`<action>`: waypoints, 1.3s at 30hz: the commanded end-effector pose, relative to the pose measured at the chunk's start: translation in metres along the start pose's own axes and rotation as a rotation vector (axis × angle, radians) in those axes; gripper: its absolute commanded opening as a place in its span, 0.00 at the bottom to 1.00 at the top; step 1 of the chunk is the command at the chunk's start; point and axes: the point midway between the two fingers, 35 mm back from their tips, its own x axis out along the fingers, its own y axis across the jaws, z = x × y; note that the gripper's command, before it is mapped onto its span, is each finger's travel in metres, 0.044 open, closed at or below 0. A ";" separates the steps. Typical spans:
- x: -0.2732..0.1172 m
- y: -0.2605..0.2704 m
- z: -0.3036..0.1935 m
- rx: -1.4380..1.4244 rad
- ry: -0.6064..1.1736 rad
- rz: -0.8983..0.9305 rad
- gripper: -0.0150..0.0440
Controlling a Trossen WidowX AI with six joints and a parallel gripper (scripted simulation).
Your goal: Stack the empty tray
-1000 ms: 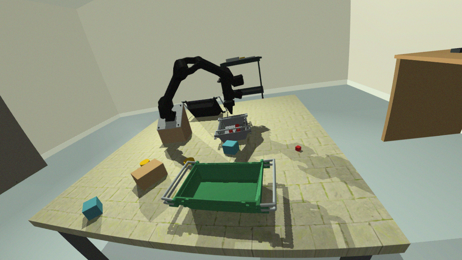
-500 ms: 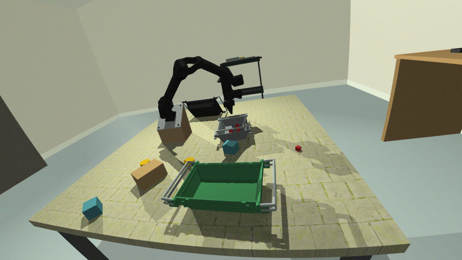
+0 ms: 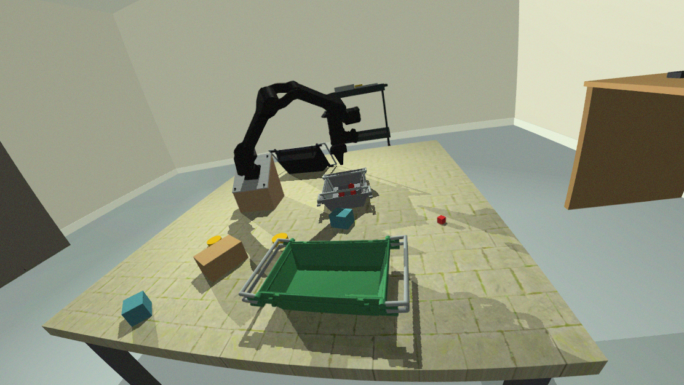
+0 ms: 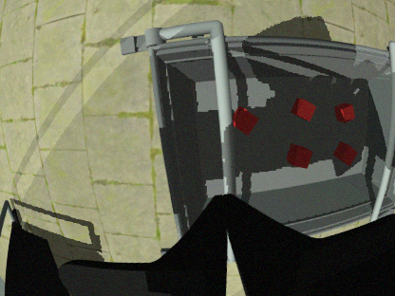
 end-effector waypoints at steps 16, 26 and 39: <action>-0.124 0.099 -0.037 0.059 -0.028 0.052 0.25; -0.130 0.239 -0.159 0.183 -0.014 0.071 0.25; -0.115 0.286 -0.234 0.254 -0.009 0.045 0.25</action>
